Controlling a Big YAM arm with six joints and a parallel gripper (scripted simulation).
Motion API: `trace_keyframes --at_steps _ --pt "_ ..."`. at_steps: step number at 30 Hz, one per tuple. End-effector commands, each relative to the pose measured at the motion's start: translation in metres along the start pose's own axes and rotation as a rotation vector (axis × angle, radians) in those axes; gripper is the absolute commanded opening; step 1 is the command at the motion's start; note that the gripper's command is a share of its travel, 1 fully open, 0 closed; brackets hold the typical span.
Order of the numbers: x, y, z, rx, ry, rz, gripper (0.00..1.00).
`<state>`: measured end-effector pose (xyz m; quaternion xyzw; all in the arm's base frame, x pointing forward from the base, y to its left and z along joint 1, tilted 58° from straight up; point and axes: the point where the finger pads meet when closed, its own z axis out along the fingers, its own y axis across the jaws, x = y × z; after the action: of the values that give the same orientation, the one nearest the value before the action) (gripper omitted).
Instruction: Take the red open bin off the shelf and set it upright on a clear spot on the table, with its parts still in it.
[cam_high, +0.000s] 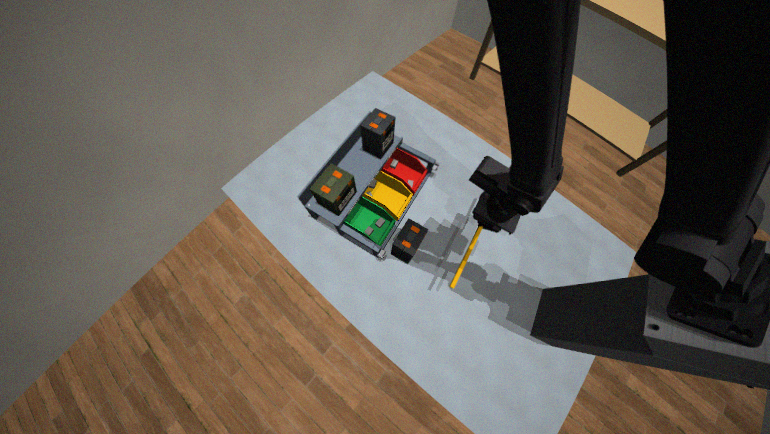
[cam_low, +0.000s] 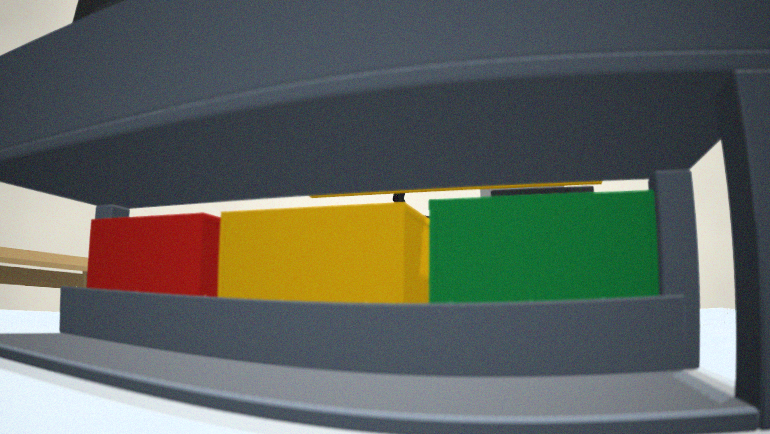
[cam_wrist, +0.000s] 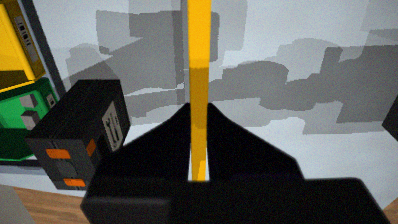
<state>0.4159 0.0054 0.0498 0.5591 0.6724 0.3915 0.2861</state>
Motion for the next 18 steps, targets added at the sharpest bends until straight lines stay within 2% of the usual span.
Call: trace_keyframes --at_steps 1,18 --pt "0.0005 -0.0194 -0.0064 0.023 -0.001 0.004 0.00" --pt "0.0003 -0.0216 -0.0064 0.029 -0.001 0.006 0.00"
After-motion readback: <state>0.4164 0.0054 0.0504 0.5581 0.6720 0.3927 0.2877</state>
